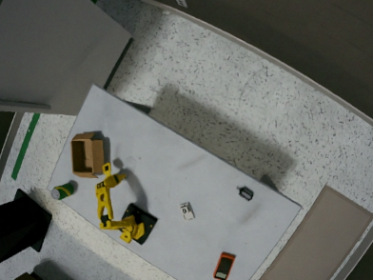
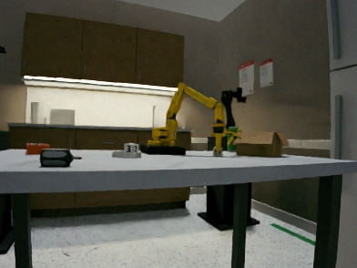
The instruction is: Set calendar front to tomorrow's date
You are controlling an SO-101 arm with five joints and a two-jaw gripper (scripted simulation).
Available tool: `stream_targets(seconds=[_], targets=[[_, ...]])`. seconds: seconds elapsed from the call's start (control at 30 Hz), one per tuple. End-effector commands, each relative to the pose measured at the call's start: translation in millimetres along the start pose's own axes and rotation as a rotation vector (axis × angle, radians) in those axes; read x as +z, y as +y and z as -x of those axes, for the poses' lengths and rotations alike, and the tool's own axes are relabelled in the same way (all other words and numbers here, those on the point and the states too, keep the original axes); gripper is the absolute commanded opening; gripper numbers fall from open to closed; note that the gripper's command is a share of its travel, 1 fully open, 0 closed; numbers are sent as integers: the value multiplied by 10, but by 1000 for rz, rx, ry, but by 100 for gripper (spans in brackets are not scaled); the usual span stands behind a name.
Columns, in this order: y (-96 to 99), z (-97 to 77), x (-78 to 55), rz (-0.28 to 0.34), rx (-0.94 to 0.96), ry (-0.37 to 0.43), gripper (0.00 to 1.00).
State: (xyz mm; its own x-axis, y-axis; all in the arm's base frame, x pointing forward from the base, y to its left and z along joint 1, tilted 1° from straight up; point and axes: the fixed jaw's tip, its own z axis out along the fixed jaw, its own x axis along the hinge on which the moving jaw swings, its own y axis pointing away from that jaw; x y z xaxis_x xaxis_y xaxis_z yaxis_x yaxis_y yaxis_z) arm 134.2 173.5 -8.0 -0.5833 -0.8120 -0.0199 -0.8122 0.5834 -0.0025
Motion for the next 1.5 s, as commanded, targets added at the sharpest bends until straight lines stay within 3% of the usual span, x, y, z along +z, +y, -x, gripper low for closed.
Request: stream_targets(seconds=[0.0,0.9,1.47], targets=[[-22,-60,64,4,-2,34,25],[-50,-60,64,4,-2,34,20],[-50,-60,64,4,-2,34,3]])
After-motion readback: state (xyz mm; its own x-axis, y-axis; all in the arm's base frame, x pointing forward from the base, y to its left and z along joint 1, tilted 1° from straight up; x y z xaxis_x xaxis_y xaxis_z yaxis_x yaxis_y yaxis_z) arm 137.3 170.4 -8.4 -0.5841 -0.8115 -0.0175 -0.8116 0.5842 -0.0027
